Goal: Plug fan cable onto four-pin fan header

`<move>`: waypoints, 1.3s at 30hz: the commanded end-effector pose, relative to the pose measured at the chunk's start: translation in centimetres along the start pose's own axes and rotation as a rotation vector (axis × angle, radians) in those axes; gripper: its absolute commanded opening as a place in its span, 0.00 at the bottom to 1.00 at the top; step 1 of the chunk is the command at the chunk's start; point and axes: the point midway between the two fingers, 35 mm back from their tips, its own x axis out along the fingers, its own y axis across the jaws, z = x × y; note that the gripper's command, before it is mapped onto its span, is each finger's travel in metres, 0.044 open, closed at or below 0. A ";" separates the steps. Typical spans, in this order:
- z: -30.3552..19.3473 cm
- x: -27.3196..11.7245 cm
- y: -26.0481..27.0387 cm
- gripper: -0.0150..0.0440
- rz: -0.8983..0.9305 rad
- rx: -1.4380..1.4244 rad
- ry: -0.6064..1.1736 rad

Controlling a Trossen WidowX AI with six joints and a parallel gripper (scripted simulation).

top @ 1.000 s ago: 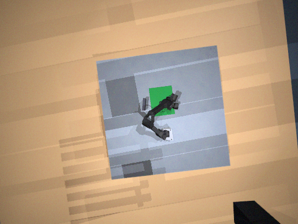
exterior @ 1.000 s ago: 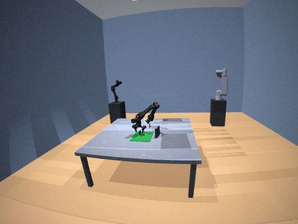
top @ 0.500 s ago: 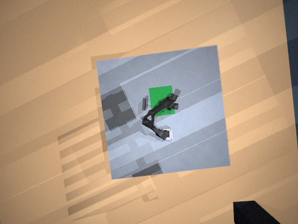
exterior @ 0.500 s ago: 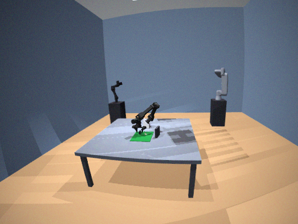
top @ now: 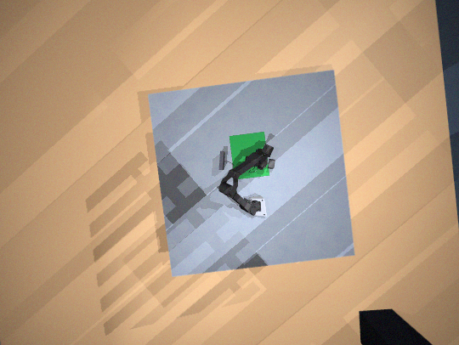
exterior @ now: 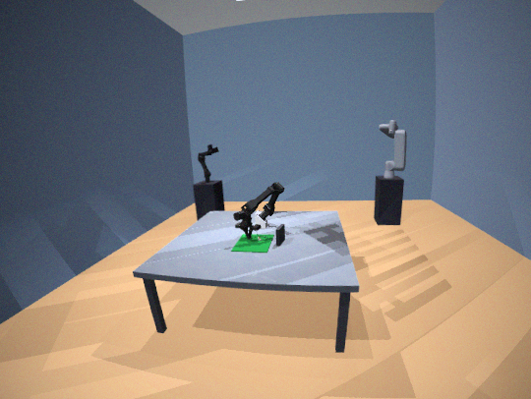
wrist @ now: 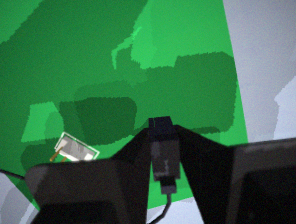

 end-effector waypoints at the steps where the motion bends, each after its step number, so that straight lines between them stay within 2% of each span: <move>1: 0.2 -2.3 -0.1 0.25 -0.002 -0.001 -0.001; 4: 0.0 -4.9 -0.1 0.25 0.000 0.003 0.001; 10: 0.1 -4.8 -0.1 0.25 0.000 0.025 0.001; 39: -0.4 -4.8 3.5 0.25 -0.002 1.022 -0.001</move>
